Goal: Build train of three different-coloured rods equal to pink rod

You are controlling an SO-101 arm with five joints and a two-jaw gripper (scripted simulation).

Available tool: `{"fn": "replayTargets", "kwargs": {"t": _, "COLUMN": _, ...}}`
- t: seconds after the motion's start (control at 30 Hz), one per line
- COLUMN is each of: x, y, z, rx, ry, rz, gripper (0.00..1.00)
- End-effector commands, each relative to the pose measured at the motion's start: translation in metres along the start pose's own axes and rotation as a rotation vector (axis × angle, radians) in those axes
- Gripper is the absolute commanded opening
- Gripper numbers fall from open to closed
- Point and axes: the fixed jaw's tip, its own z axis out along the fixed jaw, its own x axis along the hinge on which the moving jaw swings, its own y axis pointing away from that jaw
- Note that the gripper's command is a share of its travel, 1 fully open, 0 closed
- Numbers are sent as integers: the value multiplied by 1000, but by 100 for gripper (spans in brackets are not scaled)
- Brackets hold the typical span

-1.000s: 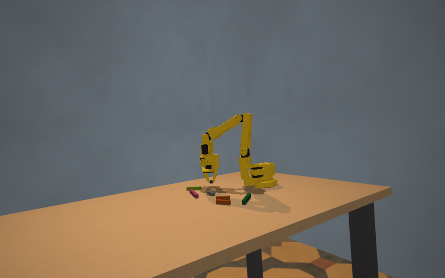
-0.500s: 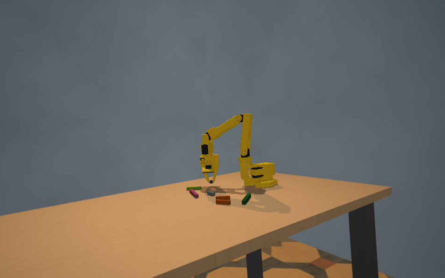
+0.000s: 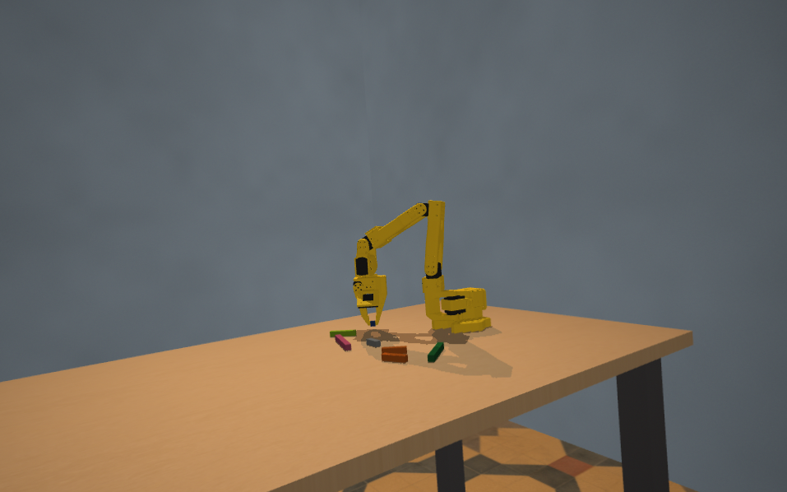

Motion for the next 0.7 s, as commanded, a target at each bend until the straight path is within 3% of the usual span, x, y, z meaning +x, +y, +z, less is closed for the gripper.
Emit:
{"fn": "replayTargets", "kwargs": {"t": 0.0, "x": 3, "y": -8, "z": -4, "rx": 48, "ry": 12, "rz": -1, "gripper": 0}}
{"fn": "replayTargets", "kwargs": {"t": 0.67, "x": 2, "y": -6, "z": -1, "rx": 41, "ry": 10, "rz": -1, "gripper": 0}}
